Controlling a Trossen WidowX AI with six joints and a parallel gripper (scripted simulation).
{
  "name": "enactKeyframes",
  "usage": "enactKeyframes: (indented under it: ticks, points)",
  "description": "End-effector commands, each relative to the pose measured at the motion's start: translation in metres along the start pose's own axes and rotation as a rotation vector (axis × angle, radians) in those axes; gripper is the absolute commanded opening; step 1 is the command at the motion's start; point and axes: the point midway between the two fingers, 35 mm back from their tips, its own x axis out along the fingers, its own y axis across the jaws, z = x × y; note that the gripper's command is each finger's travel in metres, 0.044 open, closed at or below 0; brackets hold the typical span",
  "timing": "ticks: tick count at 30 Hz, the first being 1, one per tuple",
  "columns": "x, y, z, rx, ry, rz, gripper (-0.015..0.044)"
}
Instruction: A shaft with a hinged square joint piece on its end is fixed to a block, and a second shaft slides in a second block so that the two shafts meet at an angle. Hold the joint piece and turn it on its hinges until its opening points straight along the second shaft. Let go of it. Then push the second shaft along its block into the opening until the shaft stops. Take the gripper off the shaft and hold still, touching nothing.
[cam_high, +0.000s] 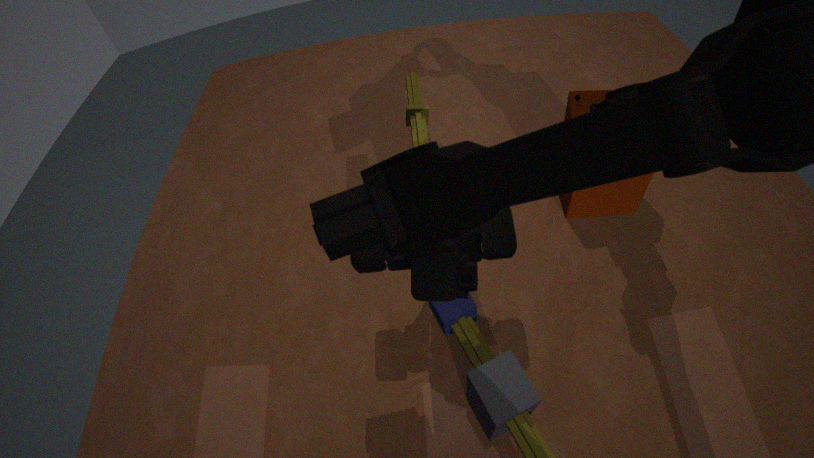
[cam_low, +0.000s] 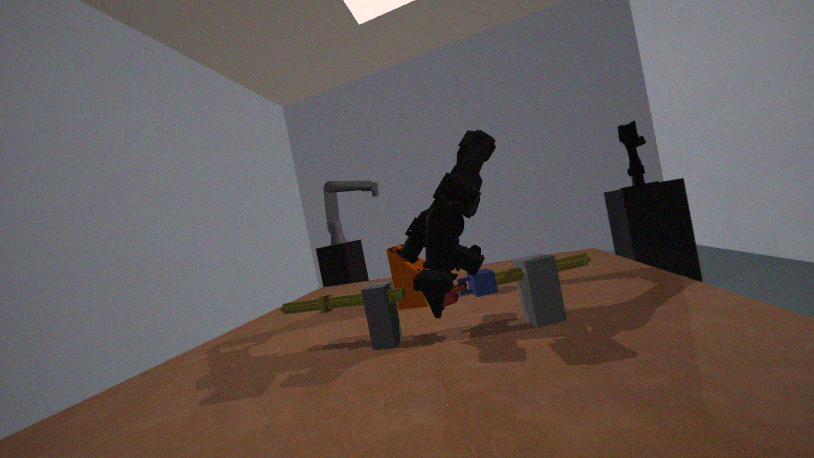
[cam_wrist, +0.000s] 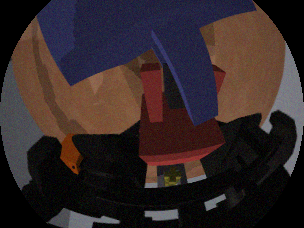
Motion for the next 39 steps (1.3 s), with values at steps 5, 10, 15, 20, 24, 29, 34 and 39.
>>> enactKeyframes:
  ticks: [5, 10, 15, 20, 24, 29, 34, 39]
  points:
    - [0.0, 0.0, 0.0, 0.0, 0.0, 0.0, 0.0]
    - [0.0, 0.0, 0.0, 0.0, 0.0, 0.0, 0.0]
    - [0.0, 0.0, 0.0, 0.0, 0.0, 0.0, 0.0079]
    - [0.0, 0.0, 0.0, 0.0, 0.0, 0.0, 0.0147]
    - [0.0, 0.0, 0.0, 0.0, 0.0, 0.0, 0.0252]
    - [0.0, 0.0, 0.0, 0.0, 0.0, 0.0, 0.0383]
    - [0.0, 0.0, 0.0, 0.0, 0.0, 0.0, 0.044]
    - [0.0, 0.0, 0.0, 0.0, 0.0, 0.0, 0.044]
